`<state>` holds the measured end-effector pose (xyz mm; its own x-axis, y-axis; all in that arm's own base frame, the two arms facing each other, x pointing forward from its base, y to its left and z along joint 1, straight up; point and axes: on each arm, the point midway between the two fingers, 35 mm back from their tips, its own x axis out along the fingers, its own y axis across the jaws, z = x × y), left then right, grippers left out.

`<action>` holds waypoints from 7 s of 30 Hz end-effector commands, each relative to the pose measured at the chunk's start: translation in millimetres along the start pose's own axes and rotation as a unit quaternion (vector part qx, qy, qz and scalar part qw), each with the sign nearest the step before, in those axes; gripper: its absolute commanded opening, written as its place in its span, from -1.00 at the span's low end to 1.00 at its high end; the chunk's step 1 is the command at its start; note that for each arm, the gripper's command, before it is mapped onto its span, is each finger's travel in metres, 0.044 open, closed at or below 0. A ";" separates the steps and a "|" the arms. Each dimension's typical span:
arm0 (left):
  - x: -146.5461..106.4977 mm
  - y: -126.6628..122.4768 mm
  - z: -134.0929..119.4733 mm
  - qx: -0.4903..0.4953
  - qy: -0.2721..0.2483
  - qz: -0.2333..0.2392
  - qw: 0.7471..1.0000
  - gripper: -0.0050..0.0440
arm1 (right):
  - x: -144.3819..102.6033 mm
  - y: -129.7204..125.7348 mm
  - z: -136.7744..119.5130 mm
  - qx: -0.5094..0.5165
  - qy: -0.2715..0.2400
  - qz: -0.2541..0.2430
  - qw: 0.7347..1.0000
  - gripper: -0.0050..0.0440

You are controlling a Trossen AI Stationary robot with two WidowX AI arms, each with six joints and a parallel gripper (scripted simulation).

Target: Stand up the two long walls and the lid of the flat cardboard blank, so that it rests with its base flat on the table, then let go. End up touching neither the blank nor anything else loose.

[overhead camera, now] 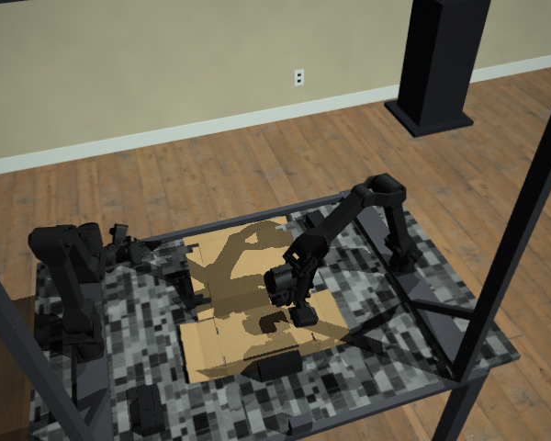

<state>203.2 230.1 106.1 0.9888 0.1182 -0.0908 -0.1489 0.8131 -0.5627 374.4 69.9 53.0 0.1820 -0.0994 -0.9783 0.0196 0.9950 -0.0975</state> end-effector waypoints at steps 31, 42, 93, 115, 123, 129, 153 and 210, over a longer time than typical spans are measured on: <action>11.2 -0.4 -13.6 0.017 -0.016 -0.008 1.000 -0.80 | 12.5 33.2 13.9 0.004 -0.028 0.061 0.998 0.03; 11.2 -0.4 -13.6 0.017 -0.016 -0.008 1.000 -0.80 | 30.2 35.2 10.2 0.004 -0.028 0.061 0.998 0.03; 10.9 -0.8 -13.0 0.017 -0.016 -0.008 1.000 -0.02 | 73.6 31.3 -33.0 0.002 -0.024 0.059 0.998 0.03; 11.0 -0.8 -13.0 0.017 -0.016 -0.008 1.000 0.34 | 74.1 31.6 -32.5 0.001 -0.024 0.059 0.998 0.03; 14.6 -0.5 -12.4 0.017 -0.016 -0.007 1.000 0.34 | 74.1 31.8 -32.7 0.001 -0.024 0.058 0.998 0.03; 24.3 -0.2 -11.0 0.017 -0.015 -0.007 1.000 0.34 | 74.1 31.8 -32.6 0.001 -0.024 0.058 0.998 0.03; 57.5 -2.1 -7.9 0.018 -0.015 -0.008 1.000 0.34 | 73.9 32.1 -32.7 0.000 -0.025 0.058 0.998 0.03; 107.0 -13.8 -8.3 0.018 -0.019 -0.011 1.000 -0.80 | 72.7 33.2 -31.4 0.000 -0.025 0.057 0.998 0.03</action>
<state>310.1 225.6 91.8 0.9909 0.1203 -0.0611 -0.1342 0.8293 -0.5424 385.4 101.2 15.2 0.3673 0.0383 -0.9293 -0.0109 0.9993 0.0369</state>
